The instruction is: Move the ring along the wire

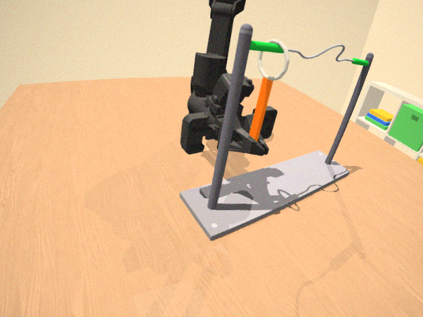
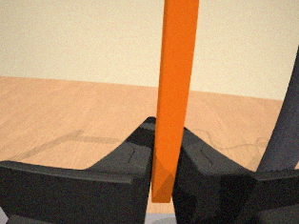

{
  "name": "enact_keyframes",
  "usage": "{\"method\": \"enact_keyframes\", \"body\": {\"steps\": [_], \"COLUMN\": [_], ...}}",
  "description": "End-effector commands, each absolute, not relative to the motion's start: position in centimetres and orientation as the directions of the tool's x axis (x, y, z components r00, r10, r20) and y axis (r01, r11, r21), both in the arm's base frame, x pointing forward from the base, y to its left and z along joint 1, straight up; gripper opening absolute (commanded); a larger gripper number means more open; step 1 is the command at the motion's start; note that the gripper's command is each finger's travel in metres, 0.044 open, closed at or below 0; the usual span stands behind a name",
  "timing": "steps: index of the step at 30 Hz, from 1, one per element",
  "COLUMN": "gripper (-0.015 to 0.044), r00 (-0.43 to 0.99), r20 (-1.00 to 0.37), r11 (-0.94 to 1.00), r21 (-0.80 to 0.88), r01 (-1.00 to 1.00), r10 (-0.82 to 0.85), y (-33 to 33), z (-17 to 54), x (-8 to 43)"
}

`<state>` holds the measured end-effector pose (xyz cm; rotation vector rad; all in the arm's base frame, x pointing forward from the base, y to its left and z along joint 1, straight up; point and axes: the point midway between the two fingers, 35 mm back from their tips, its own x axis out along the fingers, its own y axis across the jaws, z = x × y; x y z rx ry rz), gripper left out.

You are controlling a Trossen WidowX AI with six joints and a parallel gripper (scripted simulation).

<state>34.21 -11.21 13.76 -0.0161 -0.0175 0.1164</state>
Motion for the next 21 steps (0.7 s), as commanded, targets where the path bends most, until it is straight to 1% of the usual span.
{"method": "enact_keyframes", "body": {"steps": [1,21], "gripper": [-0.015,-0.015], "r00": [0.993,0.994], "r20": [0.017,0.018], "r11": [0.993,0.994], "r21": [-0.019,-0.013], "r01": [-0.116,-0.11], "r10": [0.116,0.111], "y": [-11.2,-11.2], "z": [13.8,15.5], "x": [34.2,34.2]}}
